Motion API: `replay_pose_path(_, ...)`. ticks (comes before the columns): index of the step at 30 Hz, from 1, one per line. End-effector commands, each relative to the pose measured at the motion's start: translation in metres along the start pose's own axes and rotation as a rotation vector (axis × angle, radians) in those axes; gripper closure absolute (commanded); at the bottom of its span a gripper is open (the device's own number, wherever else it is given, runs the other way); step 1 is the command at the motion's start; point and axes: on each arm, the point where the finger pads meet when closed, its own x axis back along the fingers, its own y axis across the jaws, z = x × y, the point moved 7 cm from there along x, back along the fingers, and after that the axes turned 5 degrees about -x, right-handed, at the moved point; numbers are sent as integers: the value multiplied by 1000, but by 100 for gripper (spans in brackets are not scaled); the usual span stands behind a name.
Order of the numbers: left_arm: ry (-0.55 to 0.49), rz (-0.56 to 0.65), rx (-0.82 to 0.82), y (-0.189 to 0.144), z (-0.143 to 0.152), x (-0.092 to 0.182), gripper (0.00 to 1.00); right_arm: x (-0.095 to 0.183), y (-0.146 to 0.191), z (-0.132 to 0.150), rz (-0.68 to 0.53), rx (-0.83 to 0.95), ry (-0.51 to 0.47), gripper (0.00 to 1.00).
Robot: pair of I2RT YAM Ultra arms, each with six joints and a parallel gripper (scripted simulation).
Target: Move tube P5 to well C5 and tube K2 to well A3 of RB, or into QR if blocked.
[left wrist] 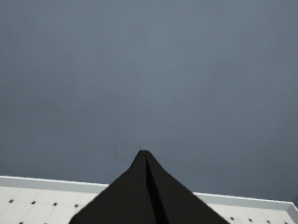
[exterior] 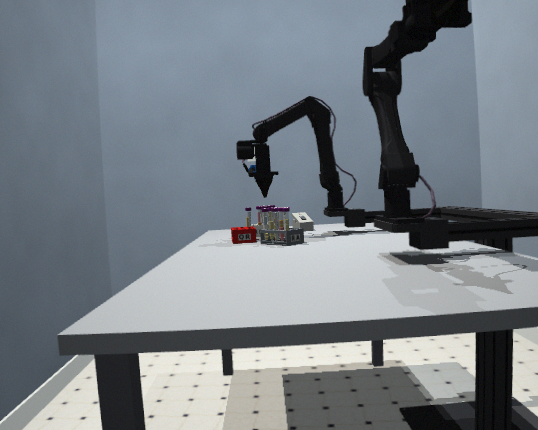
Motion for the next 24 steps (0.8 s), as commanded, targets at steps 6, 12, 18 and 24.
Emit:
replay_pose_path(6,-59,-6,-6,4,-22,11,100,4,-18,-34,-20,12,-13,100)
replay_pose_path(12,-59,-6,-6,4,-22,11,100,4,-23,-41,-19,12,-10,100)
replay_pose_path(18,-59,-6,-6,4,-22,11,100,3,-39,-60,-12,12,-10,100)
replay_pose_path(24,-59,-6,-6,4,-22,11,100,3,-53,-78,-13,12,-12,100)
